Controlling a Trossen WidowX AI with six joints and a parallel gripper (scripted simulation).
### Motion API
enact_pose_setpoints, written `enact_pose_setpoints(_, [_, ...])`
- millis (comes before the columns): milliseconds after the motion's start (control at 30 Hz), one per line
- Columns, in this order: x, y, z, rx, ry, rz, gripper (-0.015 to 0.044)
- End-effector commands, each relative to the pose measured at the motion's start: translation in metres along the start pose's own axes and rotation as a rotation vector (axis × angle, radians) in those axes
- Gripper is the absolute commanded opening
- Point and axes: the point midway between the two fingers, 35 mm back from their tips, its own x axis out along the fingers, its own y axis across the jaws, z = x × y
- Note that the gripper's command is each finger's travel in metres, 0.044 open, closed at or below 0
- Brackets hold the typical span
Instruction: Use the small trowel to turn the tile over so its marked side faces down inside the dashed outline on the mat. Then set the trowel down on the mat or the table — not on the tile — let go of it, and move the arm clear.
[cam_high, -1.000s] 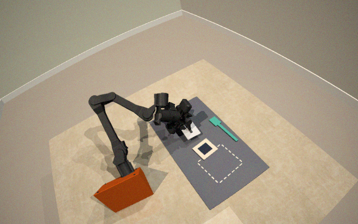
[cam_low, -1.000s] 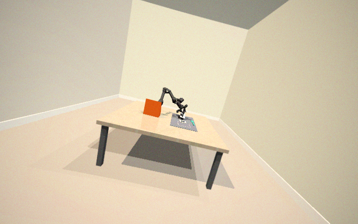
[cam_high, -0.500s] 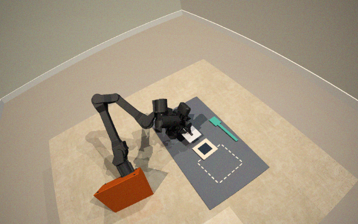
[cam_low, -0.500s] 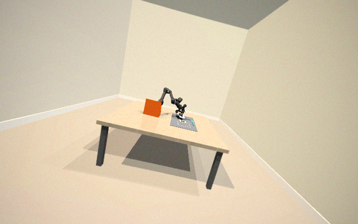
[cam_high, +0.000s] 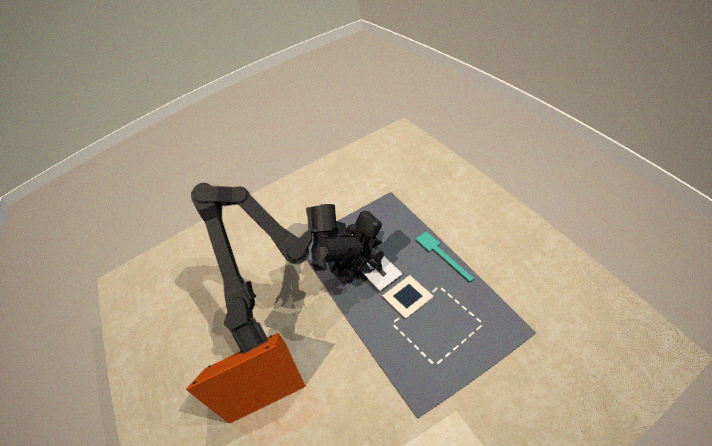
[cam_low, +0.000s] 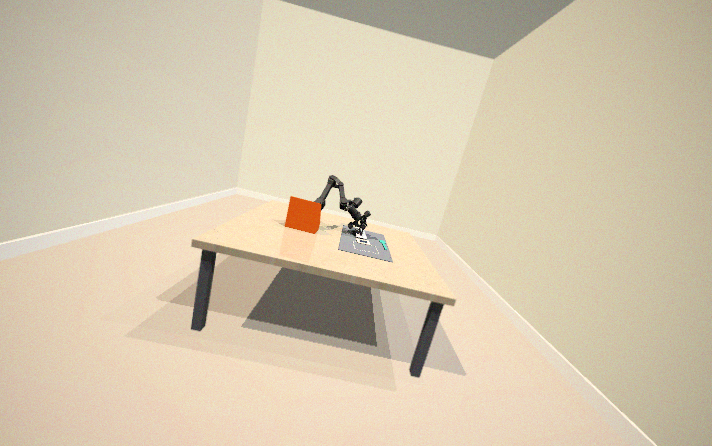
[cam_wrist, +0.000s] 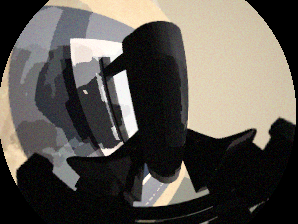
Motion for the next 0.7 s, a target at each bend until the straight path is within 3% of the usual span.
enact_pose_setpoints(0, [0.003, 0.002, -0.002, 0.005, 0.006, -0.013, 0.0000])
enact_pose_setpoints(667, [0.008, 0.006, -0.022, 0.005, 0.007, -0.013, 0.0000])
